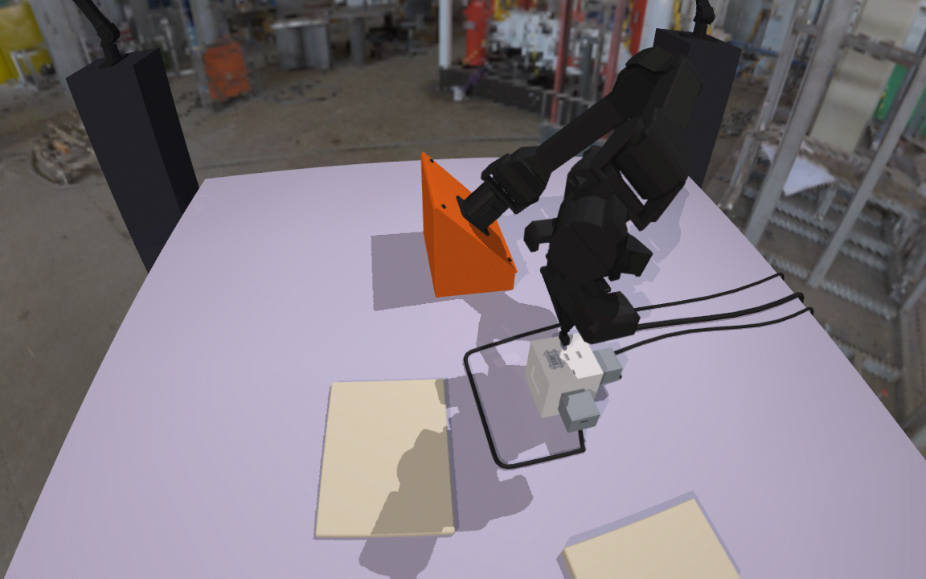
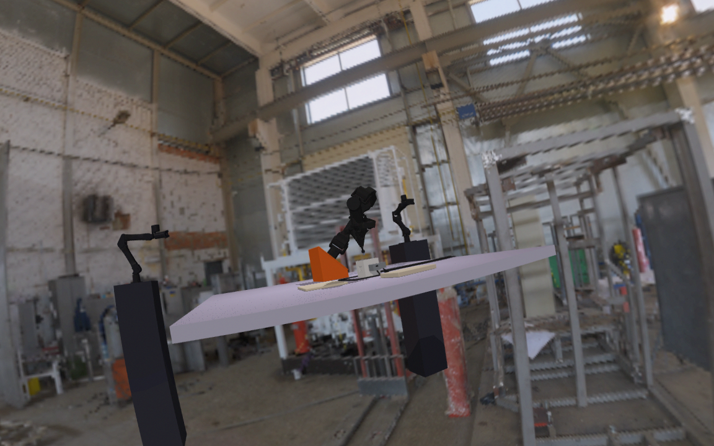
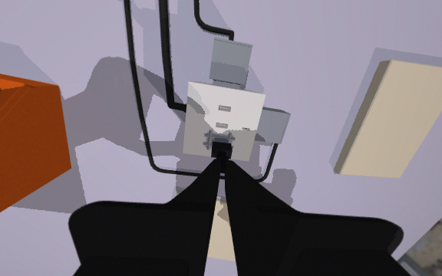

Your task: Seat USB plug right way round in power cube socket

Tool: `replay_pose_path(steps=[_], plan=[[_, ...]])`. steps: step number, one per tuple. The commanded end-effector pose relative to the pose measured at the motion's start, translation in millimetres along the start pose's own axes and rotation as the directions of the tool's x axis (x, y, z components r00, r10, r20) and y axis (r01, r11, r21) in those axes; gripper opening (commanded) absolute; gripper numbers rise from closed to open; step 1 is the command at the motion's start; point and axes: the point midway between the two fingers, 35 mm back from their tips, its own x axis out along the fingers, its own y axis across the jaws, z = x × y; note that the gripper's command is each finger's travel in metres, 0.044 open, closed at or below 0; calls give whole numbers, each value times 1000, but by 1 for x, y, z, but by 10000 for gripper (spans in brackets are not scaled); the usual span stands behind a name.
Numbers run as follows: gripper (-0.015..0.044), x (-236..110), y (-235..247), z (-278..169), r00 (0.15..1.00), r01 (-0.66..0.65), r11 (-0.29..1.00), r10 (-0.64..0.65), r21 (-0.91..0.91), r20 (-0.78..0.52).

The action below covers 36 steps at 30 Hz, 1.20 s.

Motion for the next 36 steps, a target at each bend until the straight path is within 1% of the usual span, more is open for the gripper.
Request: replay_pose_path(steps=[1,36], plan=[[0,1,0,-1,1000,0,1000,0,3,-4],[0,5,0,-3,1000,0,1000,0,13,-16]])
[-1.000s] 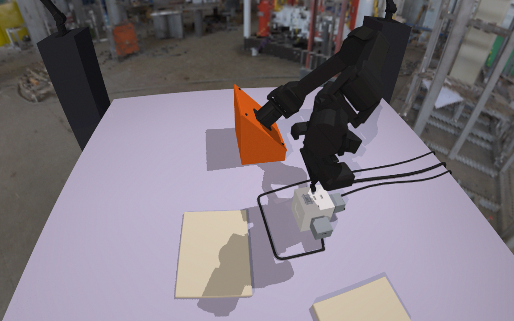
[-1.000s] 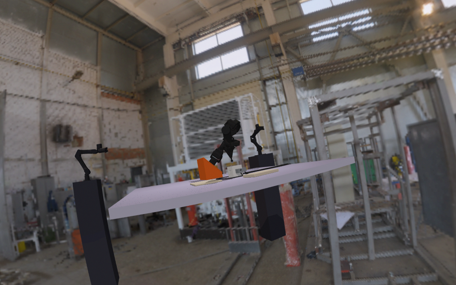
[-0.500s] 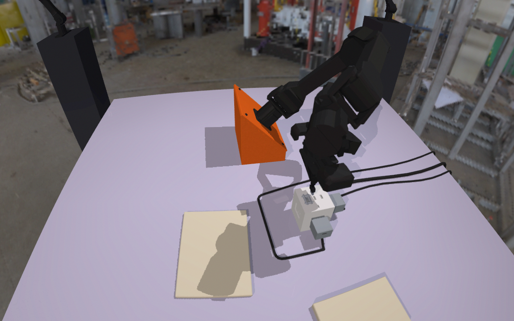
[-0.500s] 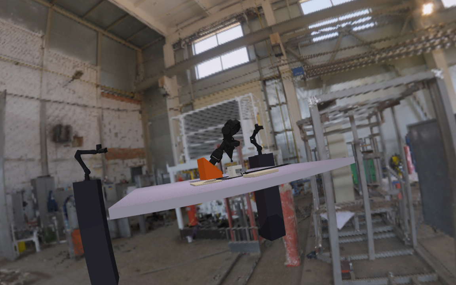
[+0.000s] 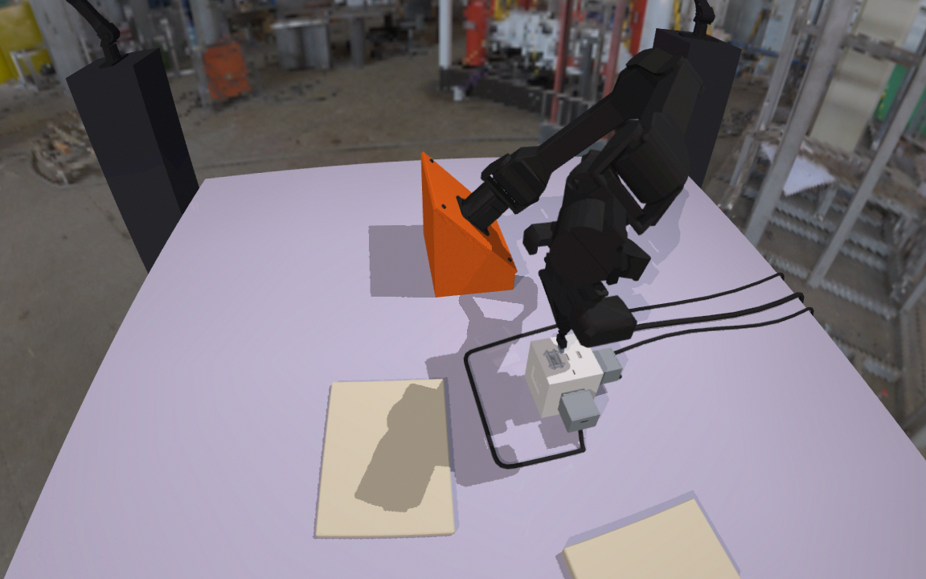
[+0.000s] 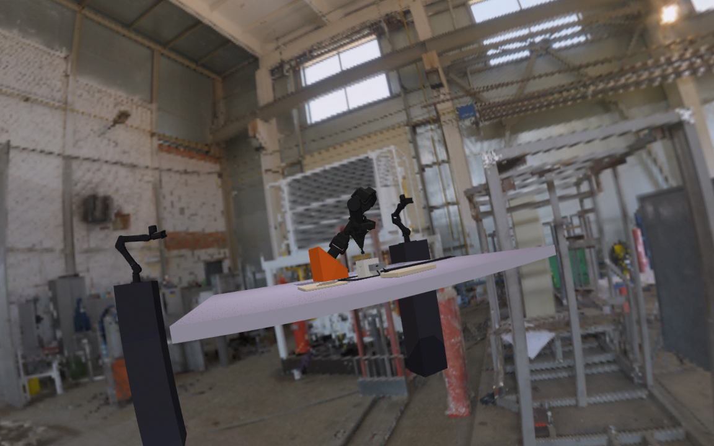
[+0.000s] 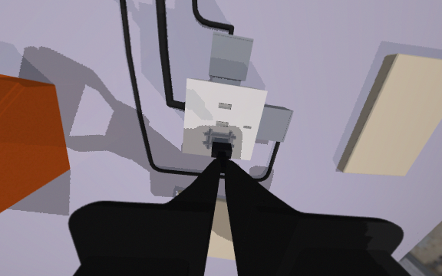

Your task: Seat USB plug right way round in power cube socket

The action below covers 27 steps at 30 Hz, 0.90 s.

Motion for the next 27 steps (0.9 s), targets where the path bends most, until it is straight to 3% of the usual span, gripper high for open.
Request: replay_pose_path(steps=[1,27], plan=[[0,0,0,-1,1000,0,1000,0,2,-7],[0,3,0,-2,1000,0,1000,0,10,-16]])
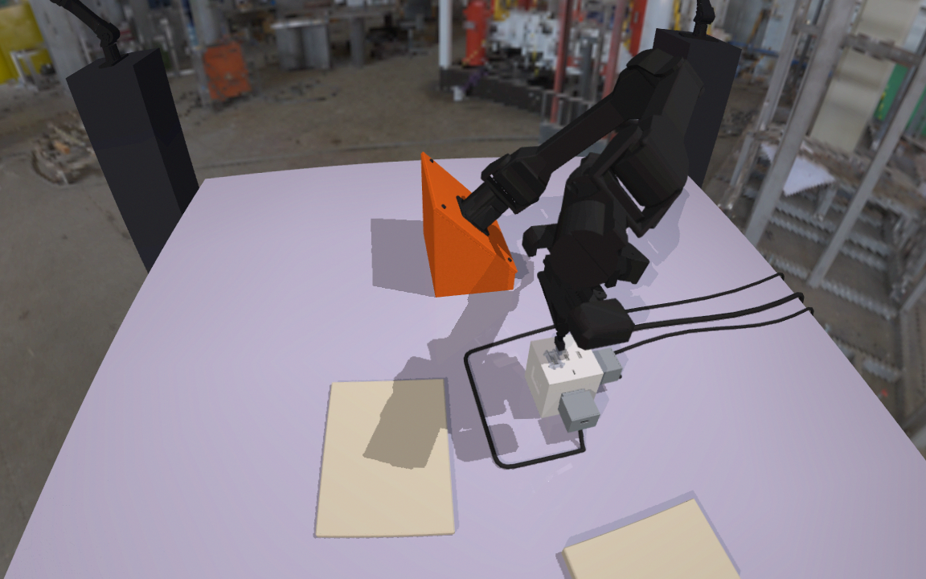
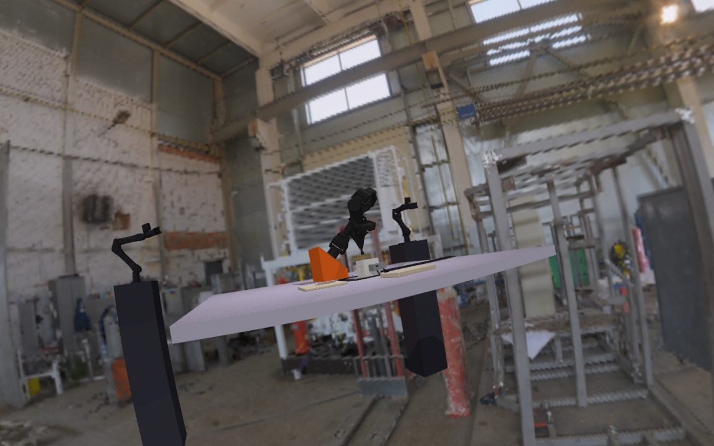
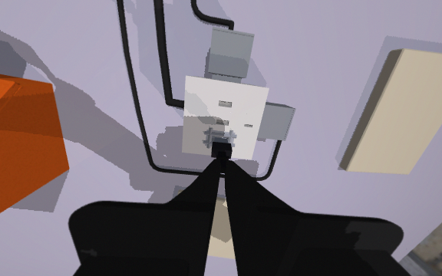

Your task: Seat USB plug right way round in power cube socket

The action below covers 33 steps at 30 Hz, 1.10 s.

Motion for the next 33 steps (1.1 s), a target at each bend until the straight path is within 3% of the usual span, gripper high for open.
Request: replay_pose_path(steps=[1,33], plan=[[0,0,0,-1,1000,0,1000,0,2,-7],[0,4,0,-3,1000,0,1000,0,11,-18]])
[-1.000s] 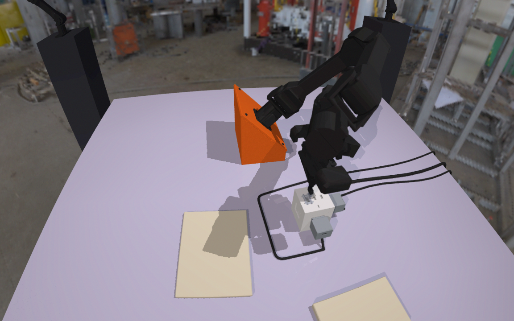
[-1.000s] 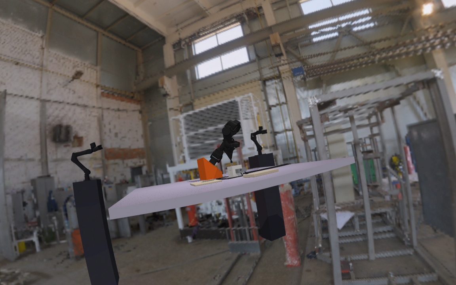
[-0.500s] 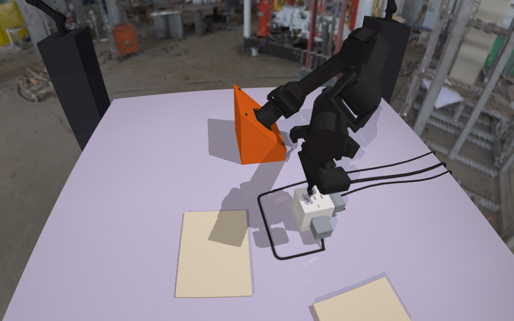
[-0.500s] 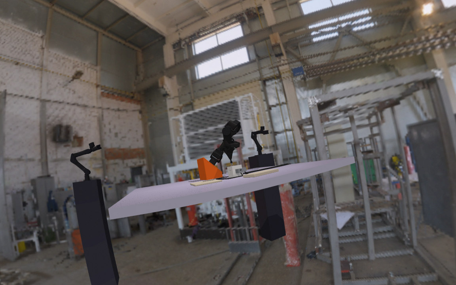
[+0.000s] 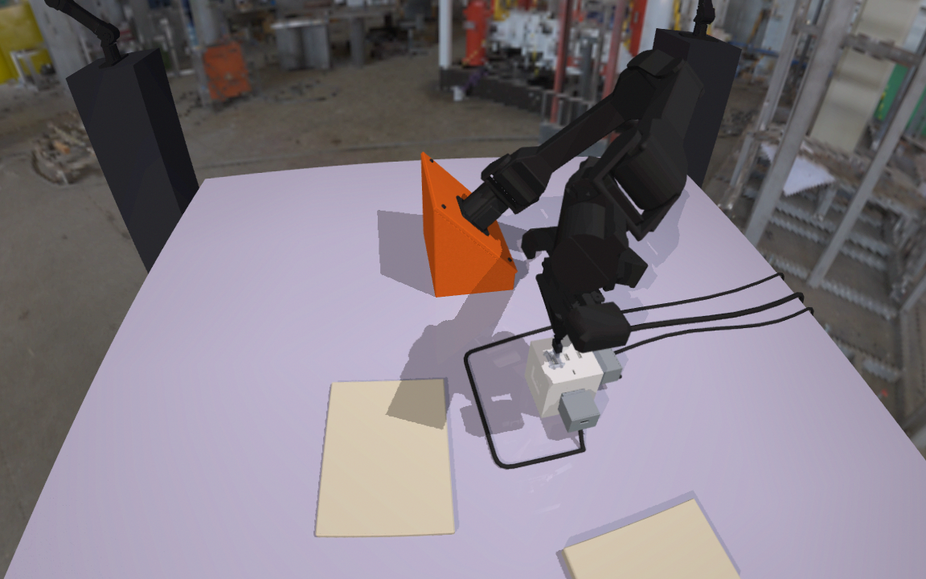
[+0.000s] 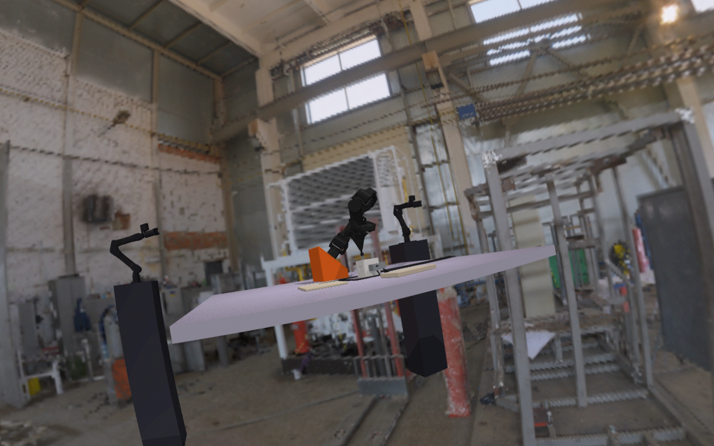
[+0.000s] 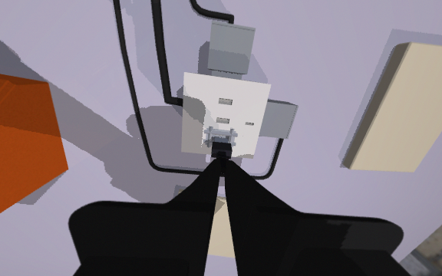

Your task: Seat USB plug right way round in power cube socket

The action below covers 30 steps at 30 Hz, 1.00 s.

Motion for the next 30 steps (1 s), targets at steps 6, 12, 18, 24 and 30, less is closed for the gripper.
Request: replay_pose_path(steps=[6,12,18,24,30], plan=[[0,1,0,-1,1000,0,1000,0,4,-9],[0,2,0,-1,1000,0,1000,0,4,-9],[0,2,0,-1,1000,0,1000,0,4,-9],[0,3,0,-1,1000,0,1000,0,4,-9],[0,4,0,-1,1000,0,1000,0,4,-9]])
